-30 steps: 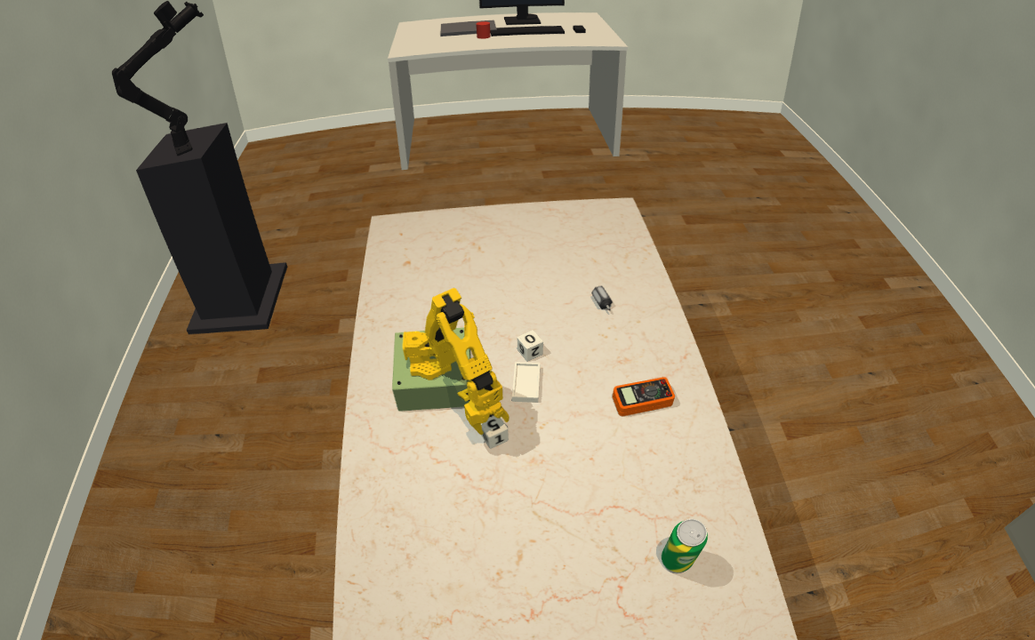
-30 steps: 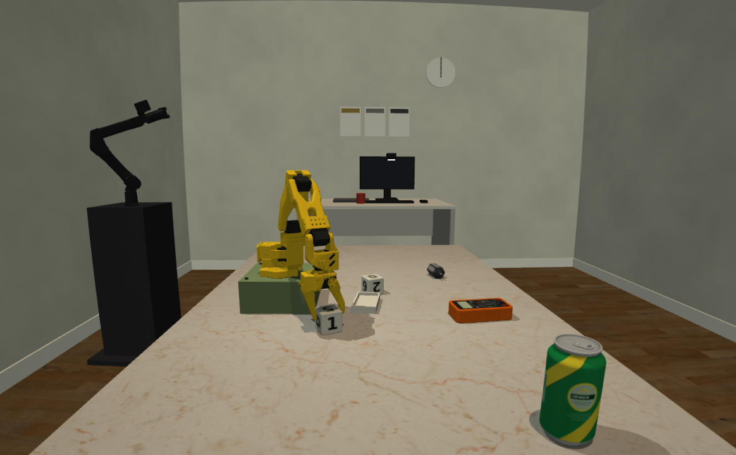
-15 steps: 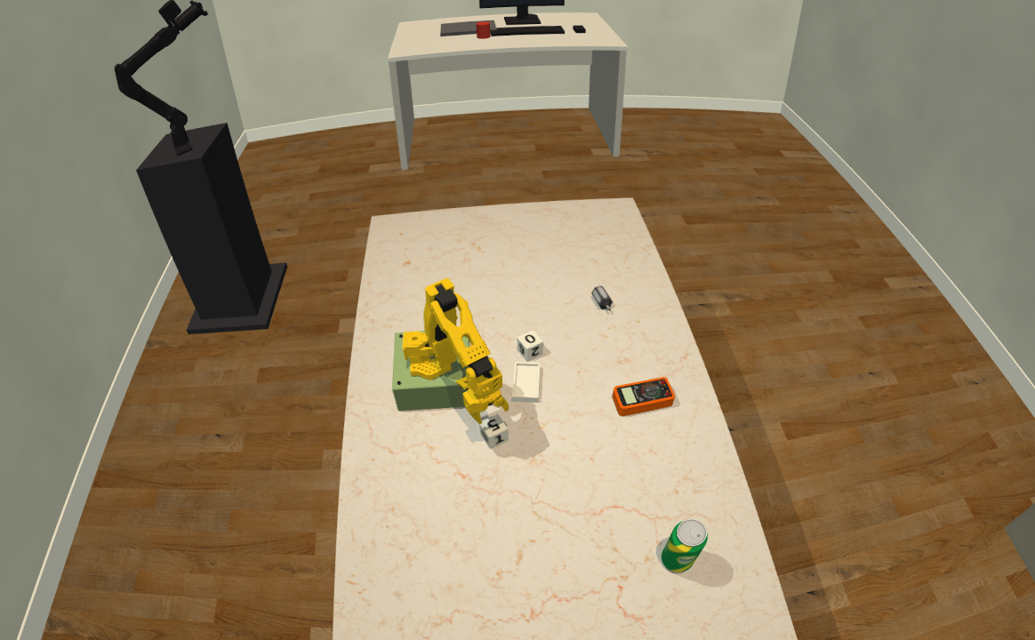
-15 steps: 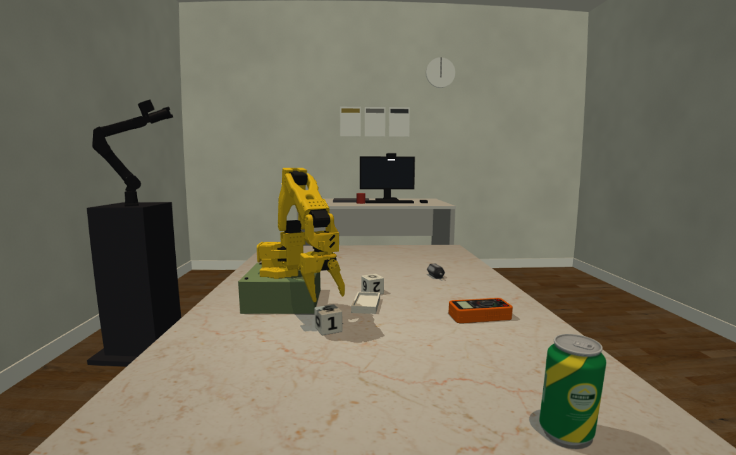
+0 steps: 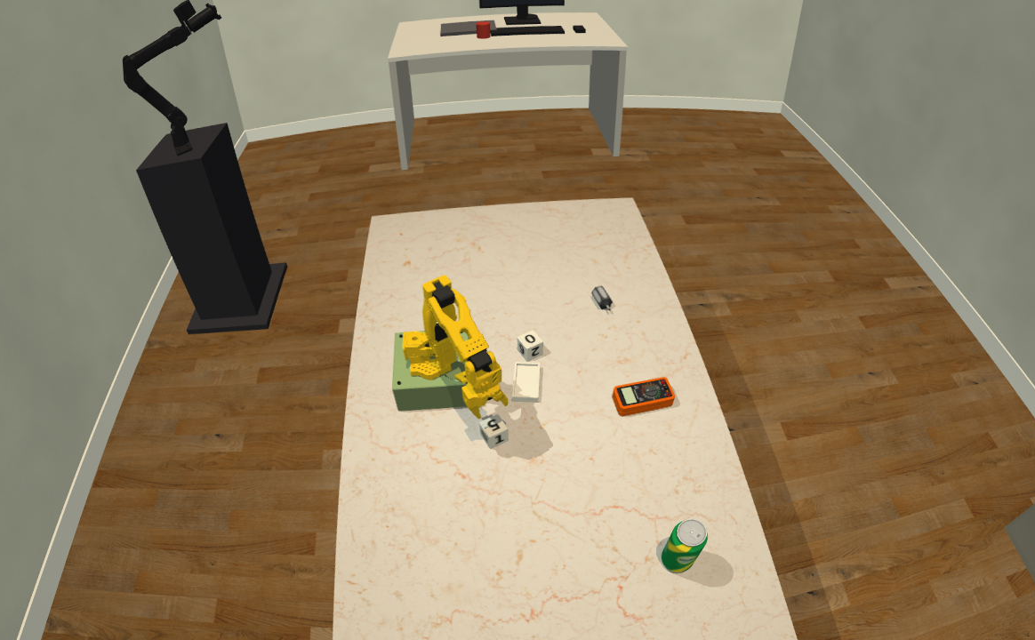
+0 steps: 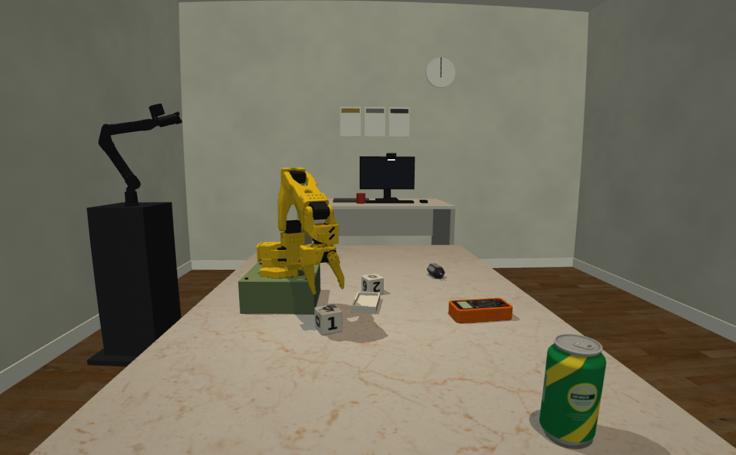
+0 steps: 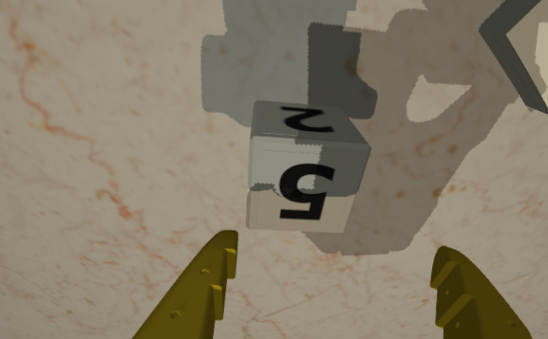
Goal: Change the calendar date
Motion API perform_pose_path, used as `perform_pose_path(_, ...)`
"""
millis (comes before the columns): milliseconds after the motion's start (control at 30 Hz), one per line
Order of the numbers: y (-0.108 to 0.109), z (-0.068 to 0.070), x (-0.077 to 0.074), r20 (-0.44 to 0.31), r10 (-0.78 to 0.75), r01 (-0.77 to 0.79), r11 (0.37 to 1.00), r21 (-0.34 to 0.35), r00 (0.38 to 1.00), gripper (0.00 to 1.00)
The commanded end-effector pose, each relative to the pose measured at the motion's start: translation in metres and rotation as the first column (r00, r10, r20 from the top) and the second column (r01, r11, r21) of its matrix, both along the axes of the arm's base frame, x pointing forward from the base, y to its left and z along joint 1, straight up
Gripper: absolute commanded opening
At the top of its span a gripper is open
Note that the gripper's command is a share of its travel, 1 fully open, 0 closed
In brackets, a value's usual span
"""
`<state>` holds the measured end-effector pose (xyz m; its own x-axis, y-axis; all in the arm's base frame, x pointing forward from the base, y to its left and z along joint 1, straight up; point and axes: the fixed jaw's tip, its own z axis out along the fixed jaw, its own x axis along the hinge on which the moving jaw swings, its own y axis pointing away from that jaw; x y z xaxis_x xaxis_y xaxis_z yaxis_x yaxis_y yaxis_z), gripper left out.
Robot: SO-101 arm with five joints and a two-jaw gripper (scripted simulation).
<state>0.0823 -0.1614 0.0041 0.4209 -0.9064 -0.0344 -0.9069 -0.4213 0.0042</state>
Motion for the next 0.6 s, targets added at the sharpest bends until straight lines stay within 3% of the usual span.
perform_pose_path(0, -0.003, 0.0038, 0.0001, 0.01, 0.002, -0.002, 1.0, -0.015, 1.0, 0.36)
perform_pose_path(567, -0.0058, 0.0083, 0.0017, 0.024, 0.002, -0.001, 0.999, -0.04, 1.0, 0.36)
